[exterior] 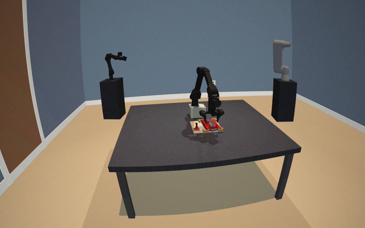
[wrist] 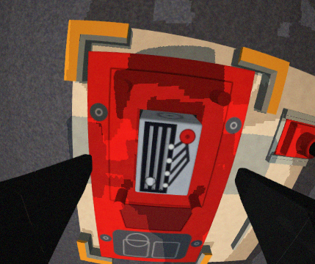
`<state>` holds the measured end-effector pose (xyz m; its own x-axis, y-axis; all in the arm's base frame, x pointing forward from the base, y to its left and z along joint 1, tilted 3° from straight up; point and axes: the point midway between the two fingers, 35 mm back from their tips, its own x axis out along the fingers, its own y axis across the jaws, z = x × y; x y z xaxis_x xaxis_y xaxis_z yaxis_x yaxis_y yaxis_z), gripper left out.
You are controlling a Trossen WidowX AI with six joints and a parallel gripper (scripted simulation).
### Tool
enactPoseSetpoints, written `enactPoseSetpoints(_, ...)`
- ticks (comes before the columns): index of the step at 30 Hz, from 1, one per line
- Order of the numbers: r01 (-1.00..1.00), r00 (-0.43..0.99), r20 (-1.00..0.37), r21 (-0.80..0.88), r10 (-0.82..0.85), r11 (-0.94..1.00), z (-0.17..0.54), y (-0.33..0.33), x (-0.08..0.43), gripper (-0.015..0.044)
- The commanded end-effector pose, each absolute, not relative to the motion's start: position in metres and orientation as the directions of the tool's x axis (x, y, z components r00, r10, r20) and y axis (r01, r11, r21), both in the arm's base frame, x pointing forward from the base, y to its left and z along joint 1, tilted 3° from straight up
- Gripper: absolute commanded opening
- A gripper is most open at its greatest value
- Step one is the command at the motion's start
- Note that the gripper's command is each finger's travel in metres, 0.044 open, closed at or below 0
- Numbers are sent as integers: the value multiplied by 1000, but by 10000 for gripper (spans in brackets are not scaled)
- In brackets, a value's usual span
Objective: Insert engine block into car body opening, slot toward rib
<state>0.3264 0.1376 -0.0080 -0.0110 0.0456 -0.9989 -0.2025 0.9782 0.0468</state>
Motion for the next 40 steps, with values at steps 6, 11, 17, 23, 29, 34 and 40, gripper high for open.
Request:
enactPoseSetpoints(6, -198, 1, -999, 50, 52, 979, 1, 138, 329, 387)
enactPoseSetpoints(11, -198, 1, -999, 50, 52, 979, 1, 138, 329, 256)
enactPoseSetpoints(17, -198, 1, -999, 50, 52, 979, 1, 138, 329, 99)
enactPoseSetpoints(23, -198, 1, -999, 50, 52, 979, 1, 138, 329, 0)
enactPoseSetpoints(29, -198, 1, -999, 50, 52, 979, 1, 138, 329, 0)
enactPoseSetpoints(34, -198, 1, -999, 50, 52, 979, 1, 138, 329, 0)
enactPoseSetpoints(40, -198, 1, -999, 50, 52, 979, 1, 138, 329, 26)
